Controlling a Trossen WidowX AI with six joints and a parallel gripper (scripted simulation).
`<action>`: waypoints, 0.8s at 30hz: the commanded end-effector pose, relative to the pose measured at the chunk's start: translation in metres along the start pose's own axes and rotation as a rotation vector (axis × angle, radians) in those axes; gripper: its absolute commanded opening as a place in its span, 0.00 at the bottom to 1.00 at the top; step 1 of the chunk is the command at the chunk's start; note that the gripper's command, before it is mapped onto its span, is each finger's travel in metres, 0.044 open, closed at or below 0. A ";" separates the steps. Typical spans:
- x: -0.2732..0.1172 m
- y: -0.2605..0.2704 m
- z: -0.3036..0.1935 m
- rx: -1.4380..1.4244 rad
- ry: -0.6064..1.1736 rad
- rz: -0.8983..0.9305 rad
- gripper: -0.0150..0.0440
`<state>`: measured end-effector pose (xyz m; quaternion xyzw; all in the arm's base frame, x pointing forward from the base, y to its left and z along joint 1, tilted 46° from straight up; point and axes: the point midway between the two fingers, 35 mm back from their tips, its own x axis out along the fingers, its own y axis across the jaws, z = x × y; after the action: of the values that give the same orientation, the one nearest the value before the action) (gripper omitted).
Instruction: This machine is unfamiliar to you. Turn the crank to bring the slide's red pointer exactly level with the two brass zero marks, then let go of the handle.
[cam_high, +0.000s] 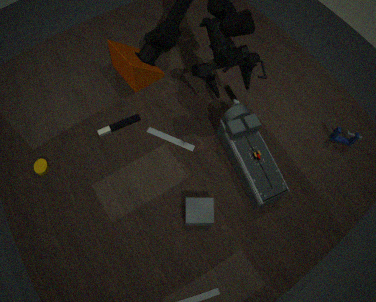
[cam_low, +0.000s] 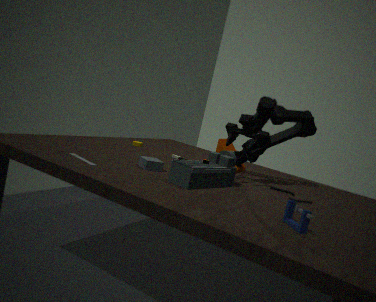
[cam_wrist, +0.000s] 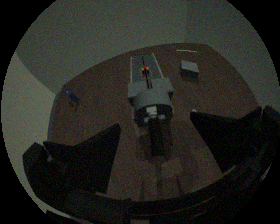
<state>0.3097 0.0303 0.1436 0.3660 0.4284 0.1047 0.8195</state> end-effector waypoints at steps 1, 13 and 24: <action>-0.008 0.002 0.008 -0.005 0.002 0.005 1.00; -0.030 0.000 0.046 -0.037 0.011 0.013 1.00; -0.001 -0.007 0.089 -0.195 0.038 0.084 1.00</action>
<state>0.3642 -0.0173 0.1720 0.3142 0.4235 0.1679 0.8329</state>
